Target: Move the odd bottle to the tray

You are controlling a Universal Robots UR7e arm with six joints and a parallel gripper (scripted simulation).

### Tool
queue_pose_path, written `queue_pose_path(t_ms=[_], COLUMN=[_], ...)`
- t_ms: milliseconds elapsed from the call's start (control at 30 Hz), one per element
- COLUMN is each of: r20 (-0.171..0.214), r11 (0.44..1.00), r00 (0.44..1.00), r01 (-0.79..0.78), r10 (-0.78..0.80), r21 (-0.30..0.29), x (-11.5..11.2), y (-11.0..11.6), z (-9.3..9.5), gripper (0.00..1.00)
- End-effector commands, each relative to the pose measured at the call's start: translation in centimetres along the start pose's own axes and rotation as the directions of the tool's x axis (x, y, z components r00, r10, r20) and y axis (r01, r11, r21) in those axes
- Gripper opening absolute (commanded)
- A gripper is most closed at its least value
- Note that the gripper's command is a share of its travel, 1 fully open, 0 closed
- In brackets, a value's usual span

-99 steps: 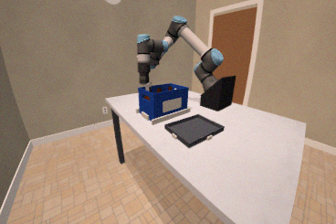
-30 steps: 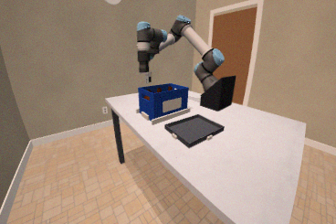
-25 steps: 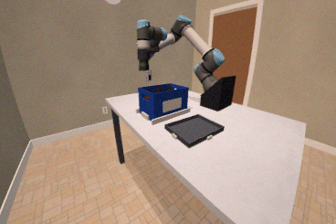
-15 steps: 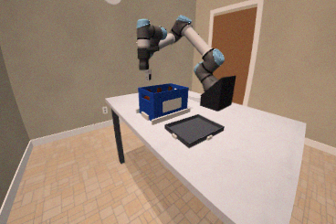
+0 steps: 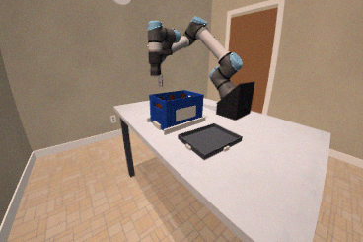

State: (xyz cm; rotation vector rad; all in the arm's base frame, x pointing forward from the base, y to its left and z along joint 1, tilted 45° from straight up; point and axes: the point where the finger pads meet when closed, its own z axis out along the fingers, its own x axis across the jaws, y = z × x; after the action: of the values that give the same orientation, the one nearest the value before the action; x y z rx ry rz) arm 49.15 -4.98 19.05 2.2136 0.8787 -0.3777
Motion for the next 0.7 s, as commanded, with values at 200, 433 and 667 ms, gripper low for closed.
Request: queue_pose_path(t_ms=[200,433,667], r20=[-0.001,-0.001,-0.001], r11=[1.000,1.000,1.000], r00=[1.000,1.000,1.000], r01=[-0.002,-0.002,0.003], r10=[0.002,0.002,-0.003], r21=[-0.003,-0.003,0.001], x=[0.1,0.1,4.1], y=[0.1,0.1,-4.0], z=[-0.2,-0.2,0.0], gripper=[0.00,0.00,0.00])
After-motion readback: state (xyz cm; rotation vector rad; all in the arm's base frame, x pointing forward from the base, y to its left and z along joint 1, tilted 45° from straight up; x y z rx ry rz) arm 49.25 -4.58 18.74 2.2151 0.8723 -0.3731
